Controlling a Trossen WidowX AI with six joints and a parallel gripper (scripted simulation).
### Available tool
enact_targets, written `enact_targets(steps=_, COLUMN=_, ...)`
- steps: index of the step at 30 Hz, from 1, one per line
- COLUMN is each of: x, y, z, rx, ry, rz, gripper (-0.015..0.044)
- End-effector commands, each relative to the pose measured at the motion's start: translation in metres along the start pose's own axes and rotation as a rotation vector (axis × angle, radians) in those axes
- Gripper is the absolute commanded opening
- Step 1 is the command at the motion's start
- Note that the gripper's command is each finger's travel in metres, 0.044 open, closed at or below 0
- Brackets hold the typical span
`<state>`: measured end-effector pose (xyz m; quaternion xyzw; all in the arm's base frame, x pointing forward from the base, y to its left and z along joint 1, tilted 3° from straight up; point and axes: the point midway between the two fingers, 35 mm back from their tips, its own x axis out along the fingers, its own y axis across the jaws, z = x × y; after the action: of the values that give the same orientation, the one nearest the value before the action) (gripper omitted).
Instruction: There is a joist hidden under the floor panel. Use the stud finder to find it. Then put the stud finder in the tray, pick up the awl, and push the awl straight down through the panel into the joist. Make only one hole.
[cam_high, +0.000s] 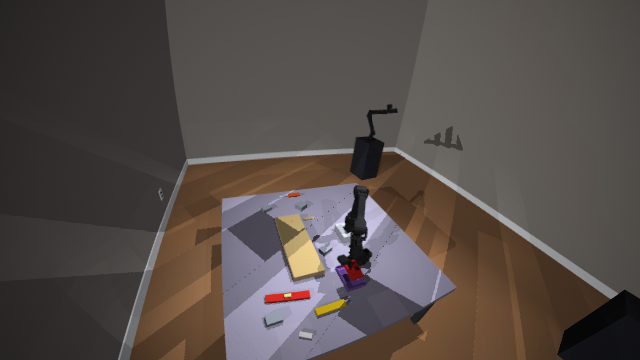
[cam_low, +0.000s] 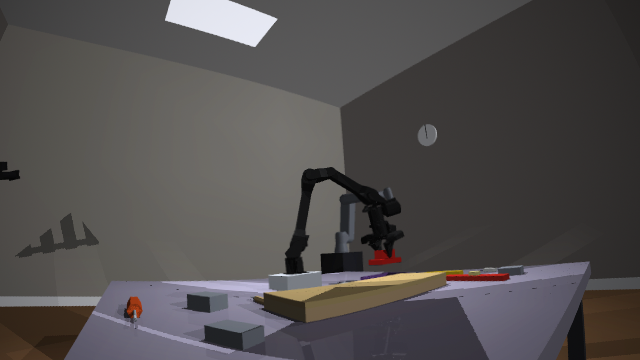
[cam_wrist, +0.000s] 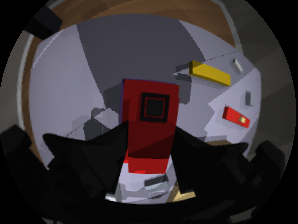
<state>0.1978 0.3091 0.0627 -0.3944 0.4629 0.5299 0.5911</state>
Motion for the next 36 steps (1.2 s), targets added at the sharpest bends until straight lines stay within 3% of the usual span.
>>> enact_targets(steps=1, x=0.007, y=0.000, z=-0.001, rx=0.004, ry=-0.003, rz=0.000, gripper=0.0000)
enact_targets(steps=36, x=0.062, y=0.002, z=-0.020, rx=0.003, ry=-0.002, rz=0.001, gripper=0.0000)
